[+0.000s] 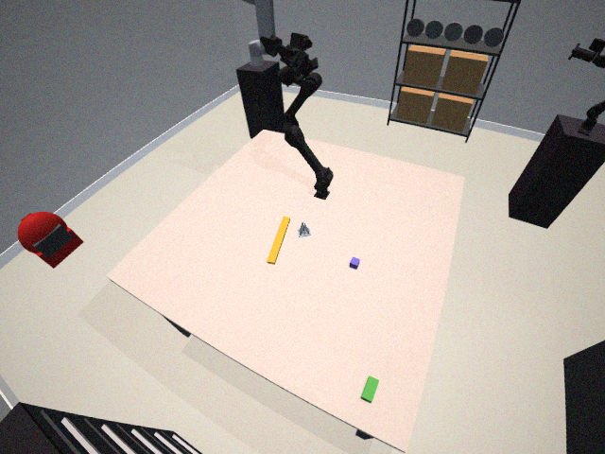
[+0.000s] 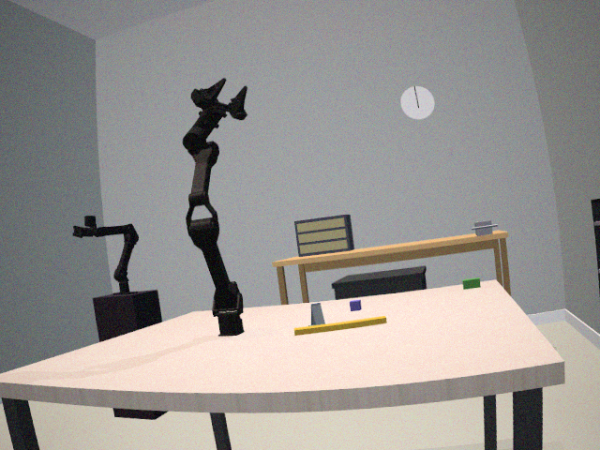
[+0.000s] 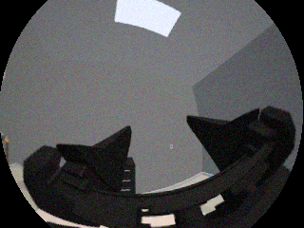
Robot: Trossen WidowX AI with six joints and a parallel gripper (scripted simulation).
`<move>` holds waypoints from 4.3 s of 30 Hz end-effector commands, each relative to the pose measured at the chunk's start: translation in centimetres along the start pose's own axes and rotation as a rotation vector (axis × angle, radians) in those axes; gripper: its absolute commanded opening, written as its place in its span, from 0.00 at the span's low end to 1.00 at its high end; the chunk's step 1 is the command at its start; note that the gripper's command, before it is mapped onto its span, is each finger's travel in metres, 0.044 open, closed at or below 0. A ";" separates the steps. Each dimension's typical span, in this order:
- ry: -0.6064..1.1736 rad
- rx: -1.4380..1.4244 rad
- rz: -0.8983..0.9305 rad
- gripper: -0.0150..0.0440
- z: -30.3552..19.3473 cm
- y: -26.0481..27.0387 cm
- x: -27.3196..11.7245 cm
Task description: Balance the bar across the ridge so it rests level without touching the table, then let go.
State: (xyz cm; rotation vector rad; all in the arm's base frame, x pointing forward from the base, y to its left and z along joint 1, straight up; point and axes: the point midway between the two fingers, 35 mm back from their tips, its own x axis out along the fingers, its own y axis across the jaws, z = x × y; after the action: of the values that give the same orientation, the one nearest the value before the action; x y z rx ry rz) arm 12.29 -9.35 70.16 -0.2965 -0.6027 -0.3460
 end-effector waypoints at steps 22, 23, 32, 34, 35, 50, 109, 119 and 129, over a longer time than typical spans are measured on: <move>-0.276 -0.303 0.042 0.79 7.8 11.1 -2.9; -0.285 -0.318 0.049 0.79 7.9 11.7 -3.0; -0.344 -0.415 0.101 0.79 7.9 16.9 -3.2; -0.354 -0.412 0.097 0.79 7.7 17.5 -3.2; -0.358 -0.423 0.108 0.79 7.6 18.1 -3.2; -0.349 -0.605 0.325 0.79 2.7 28.3 -2.3; 1.079 -0.582 0.985 0.79 -45.2 32.0 -7.1; 1.499 -0.437 0.954 0.79 -51.0 27.3 -12.6; 1.926 -0.238 0.844 0.79 -53.8 22.4 -18.8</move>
State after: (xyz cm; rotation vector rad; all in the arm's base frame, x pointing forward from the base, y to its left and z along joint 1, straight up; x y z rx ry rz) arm 35.36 -3.74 14.74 -0.3885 1.3372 0.2310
